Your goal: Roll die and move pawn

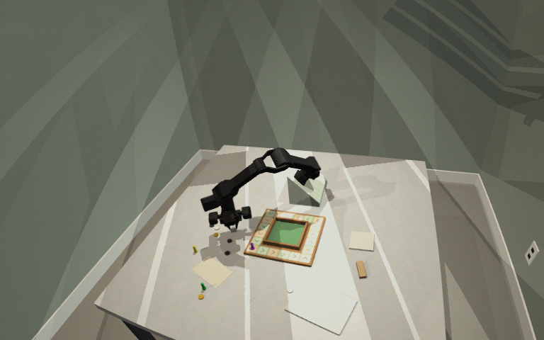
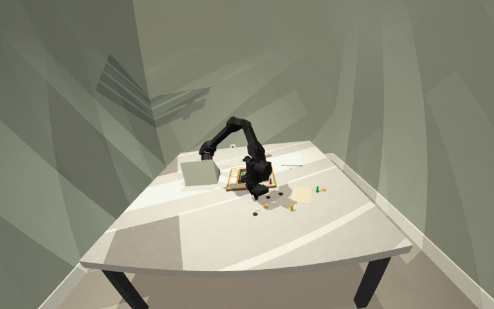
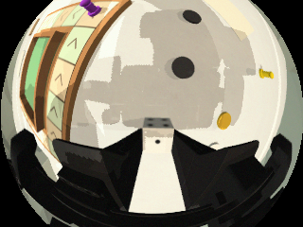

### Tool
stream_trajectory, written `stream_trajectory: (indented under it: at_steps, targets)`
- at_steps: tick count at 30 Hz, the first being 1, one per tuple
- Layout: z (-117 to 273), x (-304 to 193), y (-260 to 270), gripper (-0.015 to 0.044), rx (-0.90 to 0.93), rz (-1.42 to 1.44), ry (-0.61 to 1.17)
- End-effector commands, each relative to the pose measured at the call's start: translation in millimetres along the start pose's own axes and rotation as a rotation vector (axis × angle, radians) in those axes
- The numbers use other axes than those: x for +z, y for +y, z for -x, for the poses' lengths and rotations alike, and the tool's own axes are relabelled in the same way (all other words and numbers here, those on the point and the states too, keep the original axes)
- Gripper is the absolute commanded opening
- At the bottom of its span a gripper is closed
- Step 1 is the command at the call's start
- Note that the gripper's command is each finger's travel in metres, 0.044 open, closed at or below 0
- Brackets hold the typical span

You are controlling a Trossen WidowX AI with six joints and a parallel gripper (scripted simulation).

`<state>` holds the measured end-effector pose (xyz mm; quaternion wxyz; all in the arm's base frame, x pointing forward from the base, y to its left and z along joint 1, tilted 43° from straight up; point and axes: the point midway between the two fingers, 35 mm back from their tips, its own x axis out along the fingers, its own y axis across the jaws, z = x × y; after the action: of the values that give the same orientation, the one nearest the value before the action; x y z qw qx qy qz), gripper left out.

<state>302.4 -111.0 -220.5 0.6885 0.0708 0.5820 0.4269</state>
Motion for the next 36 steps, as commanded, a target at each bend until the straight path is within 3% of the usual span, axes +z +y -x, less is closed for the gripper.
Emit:
stream_trajectory:
  at_steps: [1, 17, 23, 36]
  targets:
    - [4, 1, -1, 0.0, 0.0, -0.003, -0.004]
    - [122, 8, -1, 0.0, -0.003, -0.004, -0.002]
    - [123, 9, 1, 0.0, -0.003, -0.023, -0.001]
    - [122, 40, 35, 0.0, -0.01, -0.387, -0.002]
